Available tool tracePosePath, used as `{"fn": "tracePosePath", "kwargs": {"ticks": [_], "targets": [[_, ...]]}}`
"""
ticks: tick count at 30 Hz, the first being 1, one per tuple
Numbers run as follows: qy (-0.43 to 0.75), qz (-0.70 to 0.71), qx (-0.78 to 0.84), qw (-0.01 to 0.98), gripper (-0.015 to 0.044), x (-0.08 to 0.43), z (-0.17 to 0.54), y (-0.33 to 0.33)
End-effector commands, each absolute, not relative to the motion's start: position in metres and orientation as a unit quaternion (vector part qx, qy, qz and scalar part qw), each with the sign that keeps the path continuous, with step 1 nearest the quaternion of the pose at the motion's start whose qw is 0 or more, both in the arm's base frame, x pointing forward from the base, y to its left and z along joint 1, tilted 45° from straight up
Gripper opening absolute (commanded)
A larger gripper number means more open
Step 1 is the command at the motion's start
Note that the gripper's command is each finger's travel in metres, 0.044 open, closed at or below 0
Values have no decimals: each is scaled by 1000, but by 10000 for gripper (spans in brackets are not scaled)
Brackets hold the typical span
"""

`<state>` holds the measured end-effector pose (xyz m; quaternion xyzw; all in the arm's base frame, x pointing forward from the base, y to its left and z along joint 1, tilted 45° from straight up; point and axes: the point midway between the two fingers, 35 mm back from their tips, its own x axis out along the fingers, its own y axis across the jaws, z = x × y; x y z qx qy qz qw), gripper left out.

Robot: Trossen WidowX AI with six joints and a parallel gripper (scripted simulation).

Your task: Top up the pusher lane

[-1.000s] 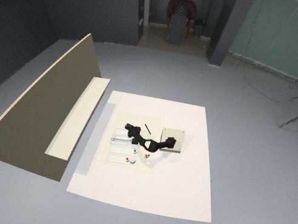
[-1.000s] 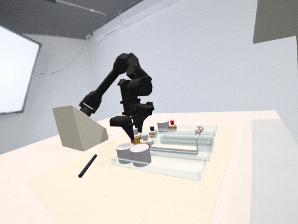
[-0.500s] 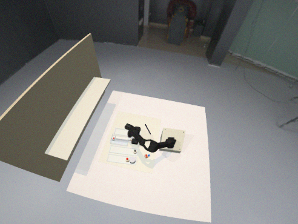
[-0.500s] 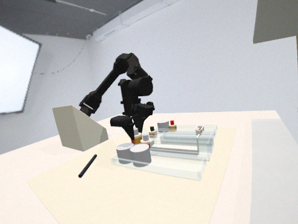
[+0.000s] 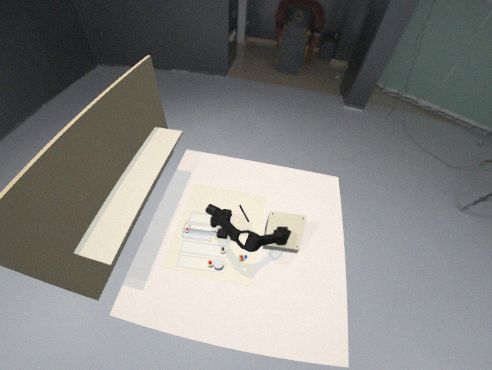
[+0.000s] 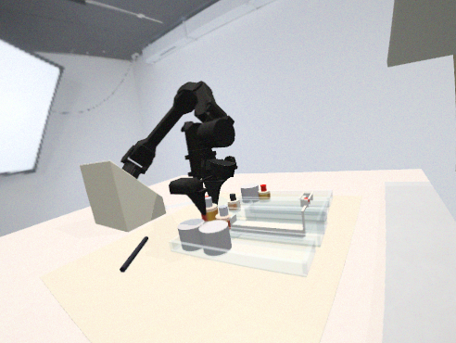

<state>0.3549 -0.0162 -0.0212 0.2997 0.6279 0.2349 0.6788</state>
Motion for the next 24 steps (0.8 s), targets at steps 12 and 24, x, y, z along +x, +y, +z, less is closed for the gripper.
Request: {"fn": "tracePosePath", "kwargs": {"ticks": [12,24], "targets": [[620,239,299,685,0,361,-24,-12],[620,239,299,685,0,361,-26,-9]]}}
